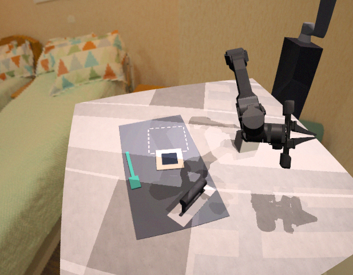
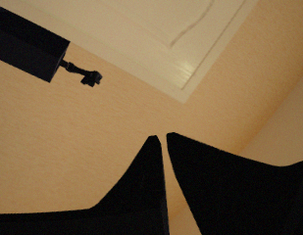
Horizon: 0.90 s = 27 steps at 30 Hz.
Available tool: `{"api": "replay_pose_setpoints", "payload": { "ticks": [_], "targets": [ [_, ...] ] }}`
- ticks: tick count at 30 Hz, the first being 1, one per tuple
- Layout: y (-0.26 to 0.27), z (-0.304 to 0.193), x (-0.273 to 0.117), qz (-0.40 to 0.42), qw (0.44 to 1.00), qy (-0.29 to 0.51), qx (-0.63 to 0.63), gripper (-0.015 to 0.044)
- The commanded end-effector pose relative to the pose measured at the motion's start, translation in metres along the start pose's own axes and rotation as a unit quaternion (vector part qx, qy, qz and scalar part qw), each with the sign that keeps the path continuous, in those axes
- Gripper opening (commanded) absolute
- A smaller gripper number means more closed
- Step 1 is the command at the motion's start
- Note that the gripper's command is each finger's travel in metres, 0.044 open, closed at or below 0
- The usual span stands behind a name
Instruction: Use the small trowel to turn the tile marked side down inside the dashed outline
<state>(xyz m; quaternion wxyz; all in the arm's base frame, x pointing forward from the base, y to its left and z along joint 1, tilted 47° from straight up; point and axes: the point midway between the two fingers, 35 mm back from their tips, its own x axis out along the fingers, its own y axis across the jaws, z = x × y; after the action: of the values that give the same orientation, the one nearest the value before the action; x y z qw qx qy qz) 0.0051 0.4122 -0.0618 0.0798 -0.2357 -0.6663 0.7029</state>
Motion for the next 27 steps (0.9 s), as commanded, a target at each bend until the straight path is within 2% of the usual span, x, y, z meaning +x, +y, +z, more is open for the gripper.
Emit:
{"api": "replay_pose_setpoints", "payload": {
  "ticks": [1, 11, 15, 27],
  "targets": [
    [0.0, 0.0, 0.0, 0.0, 1.0, 0.0, 0.0, 0.0],
    [0.0, 0.0, 0.0, 0.0, 1.0, 0.0, 0.0, 0.0],
    [0.0, 0.0, 0.0, 0.0, 1.0, 0.0, 0.0, 0.01],
    [0.0, 0.0, 0.0, 0.0, 1.0, 0.0, 0.0, 0.01]
  ]
}}
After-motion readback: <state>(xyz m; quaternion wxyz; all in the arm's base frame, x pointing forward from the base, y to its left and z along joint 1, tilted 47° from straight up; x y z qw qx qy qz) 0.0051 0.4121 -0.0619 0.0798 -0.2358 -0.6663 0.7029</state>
